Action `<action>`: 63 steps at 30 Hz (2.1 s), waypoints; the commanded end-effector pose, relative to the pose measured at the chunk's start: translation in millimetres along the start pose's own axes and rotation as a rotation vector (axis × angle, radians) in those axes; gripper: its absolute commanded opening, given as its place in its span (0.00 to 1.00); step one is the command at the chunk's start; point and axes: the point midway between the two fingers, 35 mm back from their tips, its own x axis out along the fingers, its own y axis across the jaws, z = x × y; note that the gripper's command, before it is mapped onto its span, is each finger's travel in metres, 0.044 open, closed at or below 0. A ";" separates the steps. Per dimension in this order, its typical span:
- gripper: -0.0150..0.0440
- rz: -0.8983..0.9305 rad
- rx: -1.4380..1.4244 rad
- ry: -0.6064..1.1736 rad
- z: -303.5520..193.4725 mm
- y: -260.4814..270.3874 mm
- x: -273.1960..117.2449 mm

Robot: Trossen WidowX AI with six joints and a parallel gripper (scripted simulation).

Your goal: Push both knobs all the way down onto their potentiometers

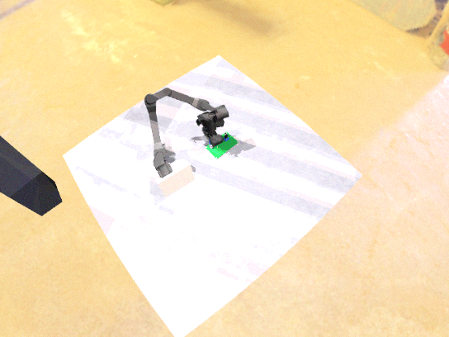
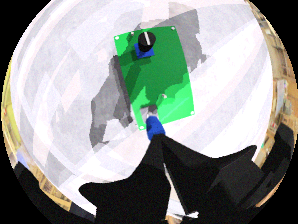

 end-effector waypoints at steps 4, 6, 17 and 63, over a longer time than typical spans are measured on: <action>0.25 0.006 0.006 0.004 -0.4 0.0 3.0; 0.25 0.006 0.006 0.004 -0.4 0.0 3.6; 0.25 0.006 0.006 0.004 -0.4 0.0 6.5; 0.25 0.007 0.006 0.004 -0.6 0.2 18.1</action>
